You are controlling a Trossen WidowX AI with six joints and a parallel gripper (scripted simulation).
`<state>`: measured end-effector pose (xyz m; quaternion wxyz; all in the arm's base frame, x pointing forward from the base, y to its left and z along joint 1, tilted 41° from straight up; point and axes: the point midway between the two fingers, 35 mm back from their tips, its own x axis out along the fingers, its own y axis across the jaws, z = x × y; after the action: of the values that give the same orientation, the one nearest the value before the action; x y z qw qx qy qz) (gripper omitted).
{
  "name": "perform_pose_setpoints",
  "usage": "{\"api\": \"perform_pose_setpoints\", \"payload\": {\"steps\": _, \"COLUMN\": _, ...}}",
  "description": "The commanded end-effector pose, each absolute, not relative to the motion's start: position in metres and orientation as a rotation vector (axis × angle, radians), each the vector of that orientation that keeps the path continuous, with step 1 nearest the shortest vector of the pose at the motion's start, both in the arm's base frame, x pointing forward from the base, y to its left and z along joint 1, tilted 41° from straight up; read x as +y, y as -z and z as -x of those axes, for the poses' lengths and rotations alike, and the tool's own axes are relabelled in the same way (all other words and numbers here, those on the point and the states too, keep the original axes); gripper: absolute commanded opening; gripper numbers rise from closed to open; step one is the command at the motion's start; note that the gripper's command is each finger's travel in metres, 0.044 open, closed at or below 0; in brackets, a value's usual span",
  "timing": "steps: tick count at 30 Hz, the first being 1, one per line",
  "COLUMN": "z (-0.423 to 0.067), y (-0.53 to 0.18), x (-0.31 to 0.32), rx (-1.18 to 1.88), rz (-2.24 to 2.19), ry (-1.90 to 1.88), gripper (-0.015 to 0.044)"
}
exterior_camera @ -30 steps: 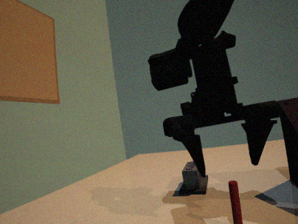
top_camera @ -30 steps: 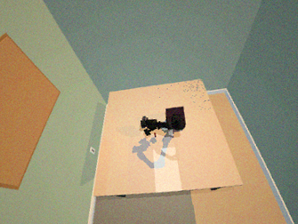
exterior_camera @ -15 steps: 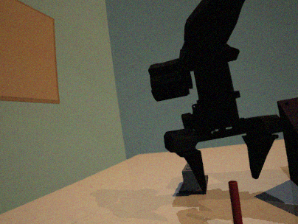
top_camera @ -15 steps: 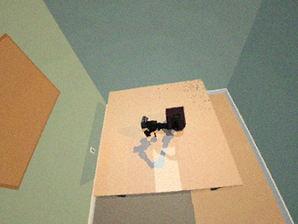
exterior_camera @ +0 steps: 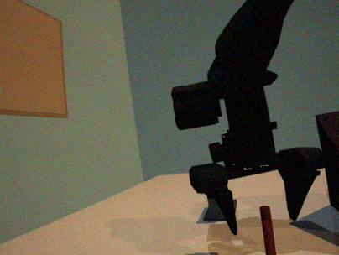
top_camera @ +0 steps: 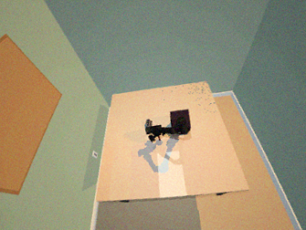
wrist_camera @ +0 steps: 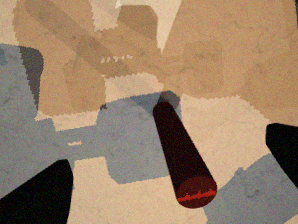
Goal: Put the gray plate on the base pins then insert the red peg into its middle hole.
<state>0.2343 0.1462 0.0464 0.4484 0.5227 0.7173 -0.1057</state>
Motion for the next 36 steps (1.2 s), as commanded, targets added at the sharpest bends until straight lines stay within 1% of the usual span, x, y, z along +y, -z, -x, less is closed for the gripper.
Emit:
{"api": "perform_pose_setpoints", "payload": {"steps": 1, "z": -0.2309, "y": -0.0384, "x": 0.1506, "rx": 1.786, "rz": -1.297, "ry": 0.274, "gripper": 0.0440}}
{"api": "perform_pose_setpoints", "payload": {"steps": 4, "z": -0.2305, "y": -0.0367, "x": 0.1522, "rx": 1.786, "rz": -1.297, "ry": 0.273, "gripper": 0.0440}}
{"api": "perform_pose_setpoints", "payload": {"steps": 20, "z": -0.2305, "y": -0.0367, "x": 0.1522, "rx": 1.786, "rz": -1.297, "ry": 0.273, "gripper": 0.0020}}
{"api": "perform_pose_setpoints", "payload": {"steps": 23, "z": -0.2305, "y": -0.0367, "x": 0.1522, "rx": 1.786, "rz": -1.297, "ry": 0.273, "gripper": 0.0000}}
{"api": "perform_pose_setpoints", "payload": {"steps": 36, "z": -0.2326, "y": -0.0416, "x": 0.1474, "rx": 1.785, "rz": -1.295, "ry": 0.275, "gripper": 0.0000}}
